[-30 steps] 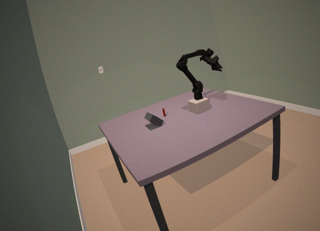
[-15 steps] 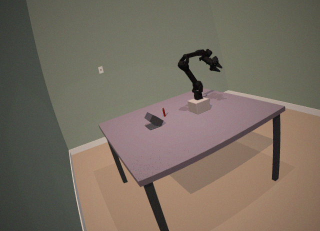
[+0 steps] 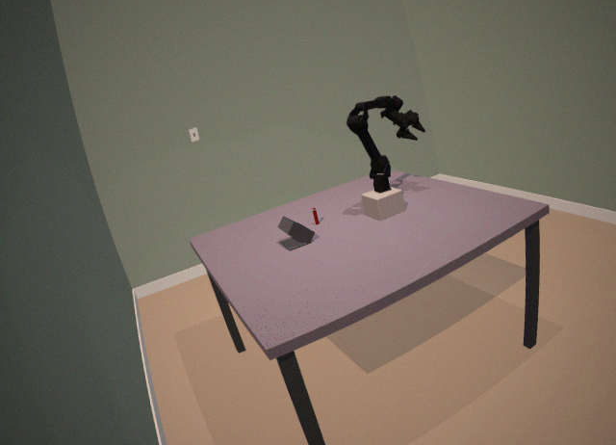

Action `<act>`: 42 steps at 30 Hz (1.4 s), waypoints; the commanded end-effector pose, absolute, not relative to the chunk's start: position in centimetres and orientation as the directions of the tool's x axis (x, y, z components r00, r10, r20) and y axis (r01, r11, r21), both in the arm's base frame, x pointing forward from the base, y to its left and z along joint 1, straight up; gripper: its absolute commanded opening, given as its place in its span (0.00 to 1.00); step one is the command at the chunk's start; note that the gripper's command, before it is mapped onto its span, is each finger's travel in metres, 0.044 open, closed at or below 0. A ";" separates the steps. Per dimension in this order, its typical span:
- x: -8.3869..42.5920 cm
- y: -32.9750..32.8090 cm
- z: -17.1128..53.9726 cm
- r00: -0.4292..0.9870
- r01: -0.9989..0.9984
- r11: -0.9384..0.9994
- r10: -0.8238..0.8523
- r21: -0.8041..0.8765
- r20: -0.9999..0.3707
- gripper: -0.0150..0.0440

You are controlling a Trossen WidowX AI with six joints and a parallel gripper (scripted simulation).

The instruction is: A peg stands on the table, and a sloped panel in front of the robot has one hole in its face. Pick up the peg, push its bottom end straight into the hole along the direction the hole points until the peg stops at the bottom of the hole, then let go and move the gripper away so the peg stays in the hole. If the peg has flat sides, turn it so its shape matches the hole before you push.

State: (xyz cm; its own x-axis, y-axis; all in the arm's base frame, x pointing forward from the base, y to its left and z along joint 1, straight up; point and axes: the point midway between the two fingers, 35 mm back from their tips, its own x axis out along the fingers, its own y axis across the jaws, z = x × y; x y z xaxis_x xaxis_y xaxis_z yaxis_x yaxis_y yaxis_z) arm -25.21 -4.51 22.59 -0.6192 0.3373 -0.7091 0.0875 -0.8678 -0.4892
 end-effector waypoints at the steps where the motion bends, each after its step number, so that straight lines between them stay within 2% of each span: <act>1: -25.2 -6.5 22.2 -0.627 0.180 -0.851 0.287 -0.493 -0.724 1.00; 21: -23.1 -14.0 20.5 -0.626 0.506 -0.698 0.106 -0.506 -0.772 1.00; 42: -18.6 -20.5 18.7 -0.584 0.748 -0.418 -0.045 -0.516 -0.811 1.00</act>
State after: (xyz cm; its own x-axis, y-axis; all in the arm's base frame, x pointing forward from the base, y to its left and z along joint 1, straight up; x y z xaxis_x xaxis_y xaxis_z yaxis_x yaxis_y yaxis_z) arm -19.63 -19.46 19.18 -0.5988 -0.0181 -0.8007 0.7112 -0.4718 -0.5212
